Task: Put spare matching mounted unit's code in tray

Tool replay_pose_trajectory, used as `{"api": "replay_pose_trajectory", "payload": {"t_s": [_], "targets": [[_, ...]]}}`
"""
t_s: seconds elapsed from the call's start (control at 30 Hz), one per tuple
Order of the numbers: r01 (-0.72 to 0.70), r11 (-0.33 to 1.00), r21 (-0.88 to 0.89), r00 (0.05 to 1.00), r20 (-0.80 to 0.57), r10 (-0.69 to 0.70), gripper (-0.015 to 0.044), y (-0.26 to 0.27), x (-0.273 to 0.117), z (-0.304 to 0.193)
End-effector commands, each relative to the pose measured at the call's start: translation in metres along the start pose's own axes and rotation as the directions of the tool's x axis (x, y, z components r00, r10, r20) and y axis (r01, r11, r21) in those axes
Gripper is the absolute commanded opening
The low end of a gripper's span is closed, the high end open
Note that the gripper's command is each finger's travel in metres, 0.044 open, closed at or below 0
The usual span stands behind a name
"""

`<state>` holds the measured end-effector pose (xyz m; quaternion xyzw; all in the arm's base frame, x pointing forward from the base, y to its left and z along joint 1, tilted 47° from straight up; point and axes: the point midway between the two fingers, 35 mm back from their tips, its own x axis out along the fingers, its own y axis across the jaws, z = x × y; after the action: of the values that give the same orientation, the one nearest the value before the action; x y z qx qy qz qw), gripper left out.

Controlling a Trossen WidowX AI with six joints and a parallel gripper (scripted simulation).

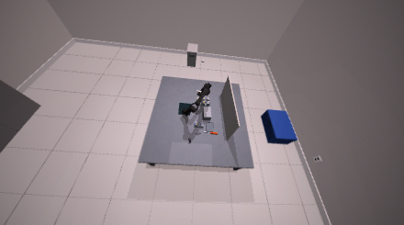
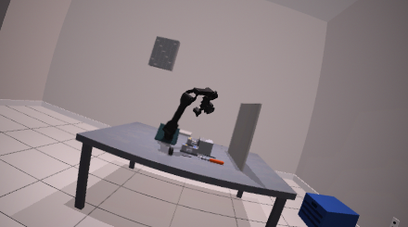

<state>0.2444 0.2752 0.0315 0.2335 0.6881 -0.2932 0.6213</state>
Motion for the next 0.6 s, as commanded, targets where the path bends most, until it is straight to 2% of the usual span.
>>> {"api": "replay_pose_trajectory", "payload": {"t_s": [0.0, 0.13, 0.27, 0.47, 0.57], "targets": [[0.098, 0.988, -0.117, 0.986, 0.148, -0.08, 0.044, -0.008, -0.008, 0.07], [0.183, 0.964, -0.191, 0.965, 0.224, -0.139, 0.044, -0.018, -0.016, 0.113], [0.34, 0.899, -0.276, 0.913, 0.325, -0.245, 0.044, -0.039, -0.03, 0.169], [0.614, 0.693, -0.378, 0.776, 0.45, -0.442, 0.044, -0.085, -0.061, 0.252], [0.673, 0.623, -0.399, 0.733, 0.472, -0.489, 0.044, -0.097, -0.069, 0.27]]}}
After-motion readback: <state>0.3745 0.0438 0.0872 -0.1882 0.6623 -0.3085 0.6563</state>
